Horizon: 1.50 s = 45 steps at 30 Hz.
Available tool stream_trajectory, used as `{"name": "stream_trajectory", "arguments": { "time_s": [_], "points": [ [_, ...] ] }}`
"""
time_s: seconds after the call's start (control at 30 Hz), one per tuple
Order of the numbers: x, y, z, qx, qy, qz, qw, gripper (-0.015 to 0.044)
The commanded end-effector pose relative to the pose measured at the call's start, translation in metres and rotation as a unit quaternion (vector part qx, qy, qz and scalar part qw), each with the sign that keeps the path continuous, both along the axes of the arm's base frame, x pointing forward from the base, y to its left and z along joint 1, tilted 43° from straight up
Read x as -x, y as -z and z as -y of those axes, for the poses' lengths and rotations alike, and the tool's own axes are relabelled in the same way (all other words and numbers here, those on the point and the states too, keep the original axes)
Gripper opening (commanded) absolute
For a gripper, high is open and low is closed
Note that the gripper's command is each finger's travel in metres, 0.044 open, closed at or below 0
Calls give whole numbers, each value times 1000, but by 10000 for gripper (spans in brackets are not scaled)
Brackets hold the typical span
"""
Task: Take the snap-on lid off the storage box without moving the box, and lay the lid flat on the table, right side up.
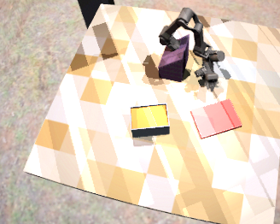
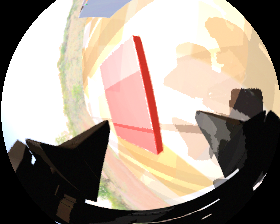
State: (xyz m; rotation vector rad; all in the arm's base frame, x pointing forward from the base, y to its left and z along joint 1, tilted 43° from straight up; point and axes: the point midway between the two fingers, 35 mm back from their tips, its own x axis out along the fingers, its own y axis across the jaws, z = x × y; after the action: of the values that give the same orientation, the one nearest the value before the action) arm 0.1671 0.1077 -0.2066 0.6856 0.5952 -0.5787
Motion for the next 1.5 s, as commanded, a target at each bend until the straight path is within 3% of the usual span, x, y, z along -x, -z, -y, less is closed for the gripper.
{"name": "stream_trajectory", "arguments": {
  "time_s": [0.0, 1.17, 1.47],
  "points": [
    [1, -7, -7, -7, 0, 4, 1000, 440],
    [21, -61, -47, -7, 0, 3, 1000, 440],
    [20, -58, -41, -7, 0, 3, 1000, 440]
  ]
}}
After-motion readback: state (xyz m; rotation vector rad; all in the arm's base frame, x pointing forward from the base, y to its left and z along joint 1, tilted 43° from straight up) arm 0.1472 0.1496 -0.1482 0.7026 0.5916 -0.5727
